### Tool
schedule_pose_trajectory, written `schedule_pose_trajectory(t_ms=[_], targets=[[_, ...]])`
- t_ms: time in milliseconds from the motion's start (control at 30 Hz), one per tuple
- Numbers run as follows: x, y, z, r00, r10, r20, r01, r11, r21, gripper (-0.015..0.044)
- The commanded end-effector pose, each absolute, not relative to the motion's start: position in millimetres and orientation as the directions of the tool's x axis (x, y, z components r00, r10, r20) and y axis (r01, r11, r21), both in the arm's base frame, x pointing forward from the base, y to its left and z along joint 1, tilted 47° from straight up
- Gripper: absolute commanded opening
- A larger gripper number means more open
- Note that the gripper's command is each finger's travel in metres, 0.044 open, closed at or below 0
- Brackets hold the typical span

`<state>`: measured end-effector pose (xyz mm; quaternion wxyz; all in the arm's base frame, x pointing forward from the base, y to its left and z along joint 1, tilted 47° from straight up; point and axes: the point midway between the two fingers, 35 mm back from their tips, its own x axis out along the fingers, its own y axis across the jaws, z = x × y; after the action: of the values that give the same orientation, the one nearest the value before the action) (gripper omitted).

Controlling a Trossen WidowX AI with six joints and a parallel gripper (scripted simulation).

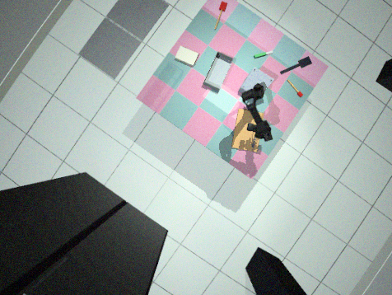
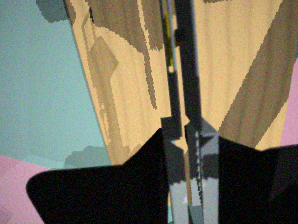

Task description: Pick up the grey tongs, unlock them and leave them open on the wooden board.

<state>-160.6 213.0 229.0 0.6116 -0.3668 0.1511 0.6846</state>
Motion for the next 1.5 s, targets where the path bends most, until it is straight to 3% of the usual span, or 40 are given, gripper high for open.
schedule_pose_trajectory(t_ms=[0,1100,1467], targets=[[-160.9,217.4,224.7,0.013,0.726,-0.687,-0.947,-0.212,-0.242,-0.015],[-152.3,250.0,197.7,0.013,0.74,-0.672,-0.945,-0.211,-0.25,-0.015],[-151.8,249.6,198.1,0.016,0.74,-0.672,-0.946,-0.206,-0.25,0.0139]])
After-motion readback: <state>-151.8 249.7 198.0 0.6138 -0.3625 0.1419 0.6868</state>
